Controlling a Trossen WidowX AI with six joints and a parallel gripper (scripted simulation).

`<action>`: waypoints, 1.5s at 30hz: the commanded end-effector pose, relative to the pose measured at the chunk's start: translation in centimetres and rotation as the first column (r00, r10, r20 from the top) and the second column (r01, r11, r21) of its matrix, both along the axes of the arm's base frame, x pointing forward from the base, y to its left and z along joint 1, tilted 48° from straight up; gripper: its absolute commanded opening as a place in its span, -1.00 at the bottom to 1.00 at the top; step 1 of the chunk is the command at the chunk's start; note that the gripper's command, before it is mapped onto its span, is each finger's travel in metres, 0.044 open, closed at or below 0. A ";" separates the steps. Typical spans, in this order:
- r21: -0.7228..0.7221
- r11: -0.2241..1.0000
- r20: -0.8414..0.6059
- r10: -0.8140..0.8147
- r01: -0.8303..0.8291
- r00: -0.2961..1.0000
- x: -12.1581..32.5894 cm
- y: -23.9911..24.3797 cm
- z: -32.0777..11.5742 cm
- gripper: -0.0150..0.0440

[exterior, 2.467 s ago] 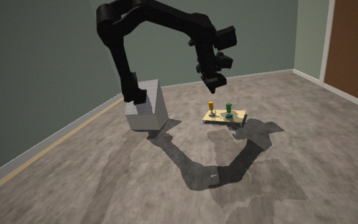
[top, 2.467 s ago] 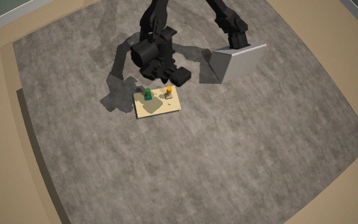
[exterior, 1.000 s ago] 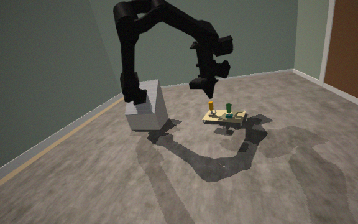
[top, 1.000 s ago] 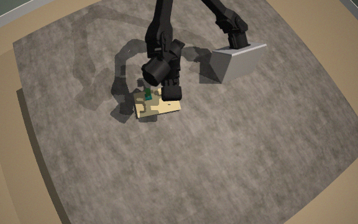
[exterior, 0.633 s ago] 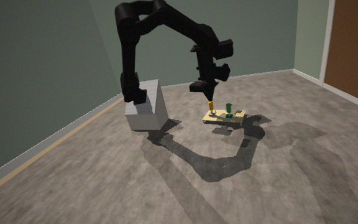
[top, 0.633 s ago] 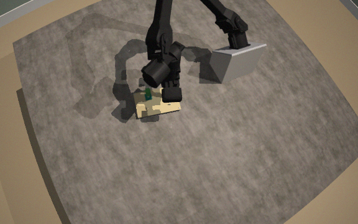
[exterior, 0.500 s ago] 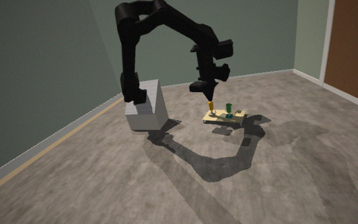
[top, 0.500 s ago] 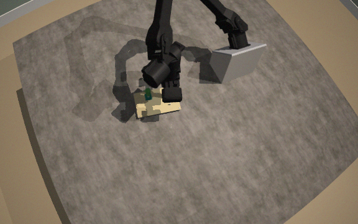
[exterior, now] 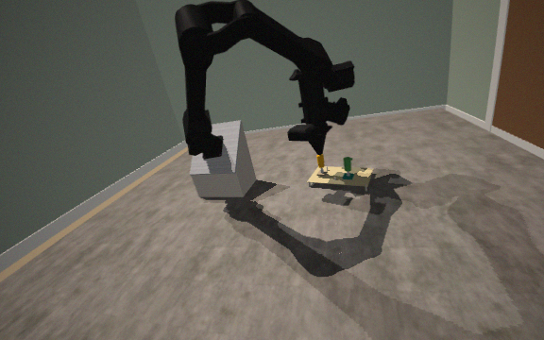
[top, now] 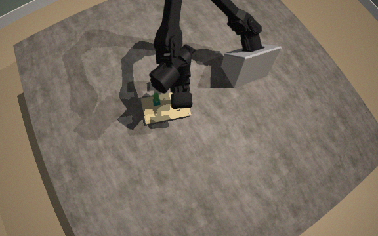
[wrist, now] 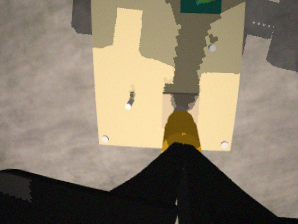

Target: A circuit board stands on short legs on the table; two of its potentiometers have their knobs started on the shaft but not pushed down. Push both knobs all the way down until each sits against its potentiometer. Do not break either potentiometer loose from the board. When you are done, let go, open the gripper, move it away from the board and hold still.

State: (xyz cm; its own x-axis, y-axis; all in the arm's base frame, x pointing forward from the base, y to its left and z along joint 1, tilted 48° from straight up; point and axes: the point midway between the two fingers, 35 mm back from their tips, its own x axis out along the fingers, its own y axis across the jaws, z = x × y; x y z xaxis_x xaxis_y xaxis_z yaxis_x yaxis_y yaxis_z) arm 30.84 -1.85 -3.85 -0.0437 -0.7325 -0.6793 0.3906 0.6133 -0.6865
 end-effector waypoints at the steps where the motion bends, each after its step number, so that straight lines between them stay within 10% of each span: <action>1: -0.004 1.000 -0.006 0.005 -0.005 1.000 -0.1 -0.2 -0.1 -0.49; 45: -0.004 1.000 -0.007 0.005 -0.005 1.000 -0.1 -0.6 -0.6 -0.49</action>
